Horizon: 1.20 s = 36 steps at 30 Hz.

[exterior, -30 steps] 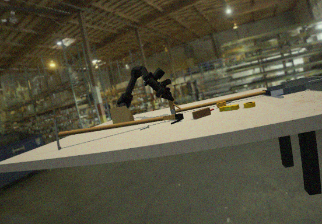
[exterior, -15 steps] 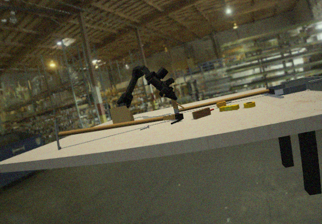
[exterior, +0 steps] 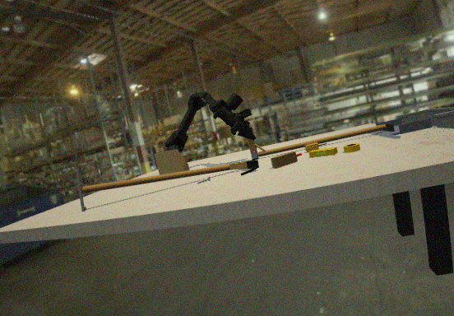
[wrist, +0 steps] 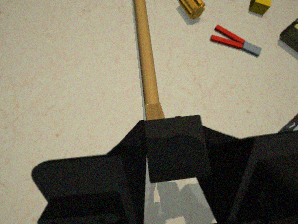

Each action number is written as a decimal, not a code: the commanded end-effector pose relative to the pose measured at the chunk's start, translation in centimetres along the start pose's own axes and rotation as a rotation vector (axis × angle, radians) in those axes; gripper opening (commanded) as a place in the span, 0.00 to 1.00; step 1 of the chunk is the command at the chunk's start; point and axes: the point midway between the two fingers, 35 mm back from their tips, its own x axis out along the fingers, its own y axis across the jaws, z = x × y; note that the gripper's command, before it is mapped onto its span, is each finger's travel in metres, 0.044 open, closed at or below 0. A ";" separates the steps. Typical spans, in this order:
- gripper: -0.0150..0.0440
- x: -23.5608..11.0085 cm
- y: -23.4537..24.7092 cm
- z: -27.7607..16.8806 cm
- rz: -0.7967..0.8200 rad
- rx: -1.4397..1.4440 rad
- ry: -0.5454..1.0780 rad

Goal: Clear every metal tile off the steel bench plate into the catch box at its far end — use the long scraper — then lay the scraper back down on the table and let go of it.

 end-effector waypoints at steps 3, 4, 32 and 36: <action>0.25 0.3 0.1 1.0 0.000 -0.004 -0.009; 0.25 0.4 0.1 1.1 0.000 -0.004 -0.009; 0.25 3.0 0.2 5.0 0.001 -0.006 -0.011; 0.25 3.4 0.2 5.5 0.001 -0.007 -0.011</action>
